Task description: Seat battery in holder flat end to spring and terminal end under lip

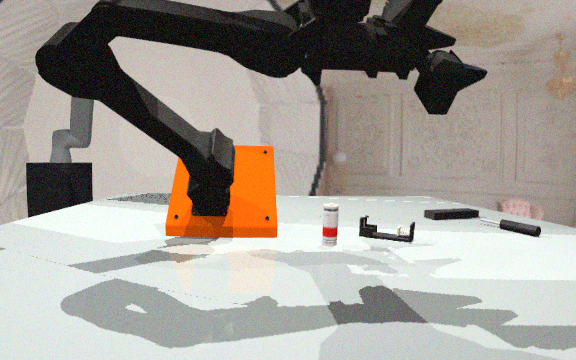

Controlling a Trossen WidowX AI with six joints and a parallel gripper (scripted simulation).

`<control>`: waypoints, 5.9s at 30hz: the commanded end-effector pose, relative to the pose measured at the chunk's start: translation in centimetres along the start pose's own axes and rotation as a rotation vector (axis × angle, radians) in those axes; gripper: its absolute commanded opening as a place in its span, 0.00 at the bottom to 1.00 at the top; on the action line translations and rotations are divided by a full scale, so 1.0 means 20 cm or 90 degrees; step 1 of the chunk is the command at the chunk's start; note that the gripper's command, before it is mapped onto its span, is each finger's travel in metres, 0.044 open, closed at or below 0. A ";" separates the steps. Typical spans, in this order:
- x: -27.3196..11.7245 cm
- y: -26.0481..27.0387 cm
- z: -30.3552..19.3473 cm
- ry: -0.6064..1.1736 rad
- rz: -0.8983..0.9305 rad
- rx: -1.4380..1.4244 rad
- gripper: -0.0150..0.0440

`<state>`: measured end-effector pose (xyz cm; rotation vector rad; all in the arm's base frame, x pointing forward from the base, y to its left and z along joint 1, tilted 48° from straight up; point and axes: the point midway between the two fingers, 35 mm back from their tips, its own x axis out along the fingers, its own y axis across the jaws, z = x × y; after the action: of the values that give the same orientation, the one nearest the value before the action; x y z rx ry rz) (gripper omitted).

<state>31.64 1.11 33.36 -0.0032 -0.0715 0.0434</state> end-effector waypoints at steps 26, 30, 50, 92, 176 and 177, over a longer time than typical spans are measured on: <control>-0.53 -0.07 -0.83 1.064 -0.223 -0.587 0.25; -0.53 -0.07 -0.82 1.068 -0.223 -0.594 0.25; -0.52 -0.16 -0.91 1.066 -0.221 -0.592 0.25; -0.63 -0.21 -1.25 1.064 -0.227 -0.594 0.25; -0.73 -0.03 -1.36 1.137 0.739 -1.264 0.67; -0.73 -0.03 -1.36 1.137 0.739 -1.264 0.67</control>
<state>19.02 -0.02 5.23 -2.0300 1.7229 1.0624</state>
